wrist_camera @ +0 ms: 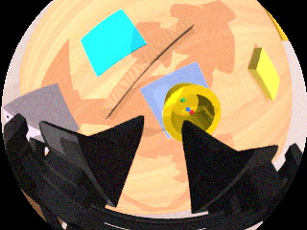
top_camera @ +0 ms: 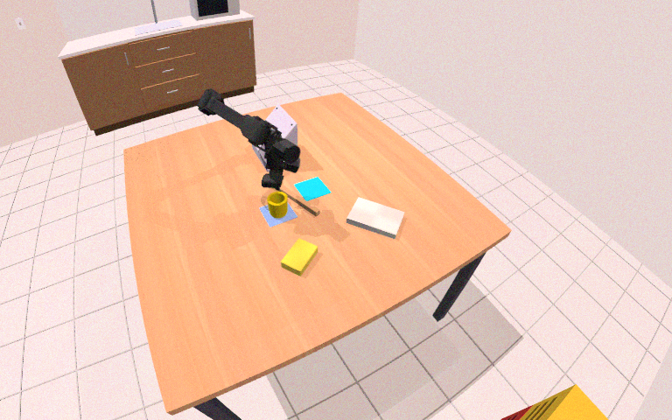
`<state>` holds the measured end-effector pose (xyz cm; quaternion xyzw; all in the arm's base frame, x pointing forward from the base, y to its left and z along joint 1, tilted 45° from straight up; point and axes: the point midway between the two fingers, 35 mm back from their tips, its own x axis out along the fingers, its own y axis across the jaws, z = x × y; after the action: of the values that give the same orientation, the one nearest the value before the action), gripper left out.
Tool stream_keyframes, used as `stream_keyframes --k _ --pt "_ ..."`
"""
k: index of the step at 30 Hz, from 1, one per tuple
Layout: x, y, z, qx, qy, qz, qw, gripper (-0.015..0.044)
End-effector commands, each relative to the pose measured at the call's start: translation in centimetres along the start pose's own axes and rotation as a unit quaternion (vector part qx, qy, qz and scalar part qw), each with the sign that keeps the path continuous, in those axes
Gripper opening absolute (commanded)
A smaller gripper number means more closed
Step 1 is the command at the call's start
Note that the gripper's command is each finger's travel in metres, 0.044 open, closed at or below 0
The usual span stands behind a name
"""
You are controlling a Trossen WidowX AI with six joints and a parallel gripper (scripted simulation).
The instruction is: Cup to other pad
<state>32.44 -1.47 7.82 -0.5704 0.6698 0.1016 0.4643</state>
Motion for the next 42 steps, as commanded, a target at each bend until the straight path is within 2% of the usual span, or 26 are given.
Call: stream_keyframes --k 1,10,42 --pt "-0.1 -0.2 -0.1 -0.034 0.023 -0.002 0.999 0.0167" --pt "0.2 -0.4 0.0 -0.034 0.023 -0.002 0.999 0.0167" --pt "5.4 -0.4 -0.3 -0.034 0.023 -0.002 0.999 0.0167"
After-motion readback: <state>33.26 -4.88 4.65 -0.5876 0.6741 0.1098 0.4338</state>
